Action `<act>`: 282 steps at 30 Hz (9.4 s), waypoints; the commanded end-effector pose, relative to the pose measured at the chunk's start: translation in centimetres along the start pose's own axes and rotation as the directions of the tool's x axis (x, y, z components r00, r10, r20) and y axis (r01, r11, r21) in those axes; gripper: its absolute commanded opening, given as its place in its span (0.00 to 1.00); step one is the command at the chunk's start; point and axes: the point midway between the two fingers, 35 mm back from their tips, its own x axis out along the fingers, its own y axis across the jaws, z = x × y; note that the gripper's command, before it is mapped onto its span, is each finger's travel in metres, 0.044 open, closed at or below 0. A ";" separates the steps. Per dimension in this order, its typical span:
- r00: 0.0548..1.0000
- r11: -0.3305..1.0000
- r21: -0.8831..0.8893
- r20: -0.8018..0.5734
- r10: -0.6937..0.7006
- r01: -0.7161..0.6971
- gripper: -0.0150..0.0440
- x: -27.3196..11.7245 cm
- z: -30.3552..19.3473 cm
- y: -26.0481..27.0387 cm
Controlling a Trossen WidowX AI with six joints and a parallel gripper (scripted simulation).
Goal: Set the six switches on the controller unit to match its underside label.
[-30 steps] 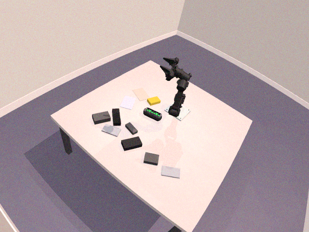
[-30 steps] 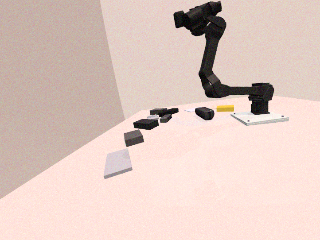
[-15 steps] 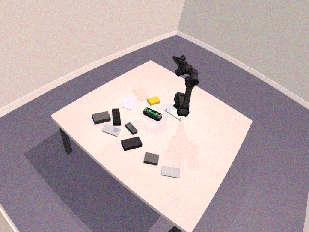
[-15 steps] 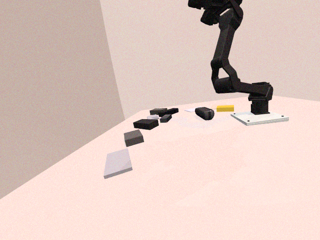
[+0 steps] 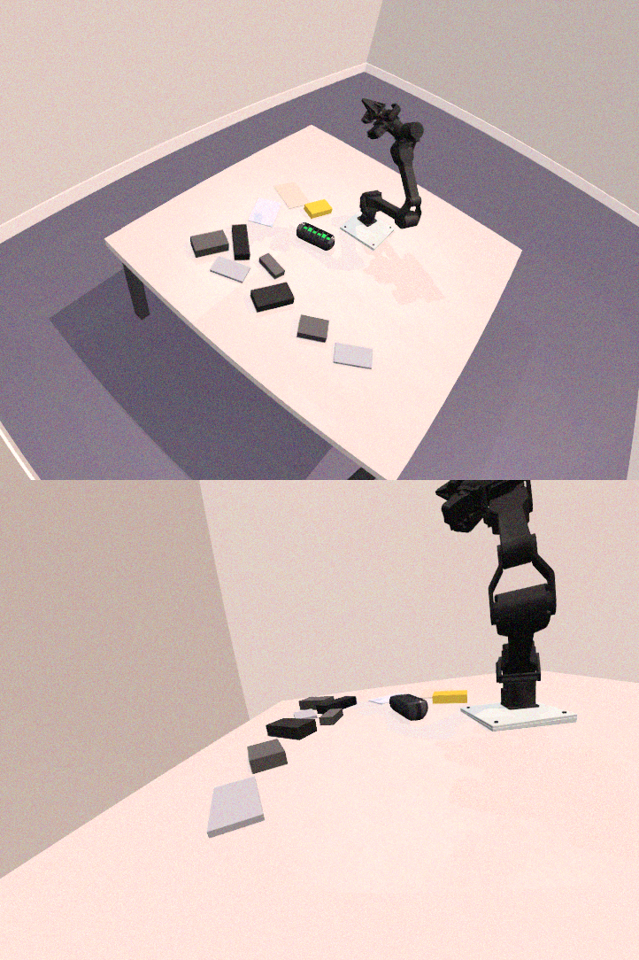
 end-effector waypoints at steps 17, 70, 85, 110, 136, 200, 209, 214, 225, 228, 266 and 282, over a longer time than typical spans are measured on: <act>0.813 0.750 0.437 0.536 0.225 -0.496 0.25 2.3 13.9 17.0; -0.367 0.716 -0.518 0.851 0.375 -0.468 0.25 -22.5 38.5 20.8; -0.369 0.716 -0.519 0.850 0.375 -0.468 0.25 -23.7 40.1 22.2; -0.369 0.715 -0.519 0.850 0.375 -0.468 0.25 -24.0 41.0 22.3; -0.369 0.716 -0.518 0.851 0.375 -0.468 0.25 -23.6 41.9 21.6; -0.383 0.695 -0.541 0.837 0.390 -0.475 0.25 -20.7 37.1 19.3; -0.465 0.557 -0.662 0.749 0.471 -0.502 0.25 -15.8 38.3 18.0; -0.508 0.474 -0.720 0.693 0.511 -0.506 0.25 -13.4 39.6 17.7; -0.590 0.283 -0.823 0.555 0.587 -0.493 0.25 -9.0 43.6 18.1; -0.609 0.229 -0.844 0.514 0.604 -0.485 0.25 -8.1 44.9 18.5; -0.642 0.131 -0.875 0.435 0.632 -0.465 0.25 -6.9 47.5 19.5; -0.589 0.277 -0.766 0.629 0.508 -0.580 0.88 -8.4 41.4 19.9</act>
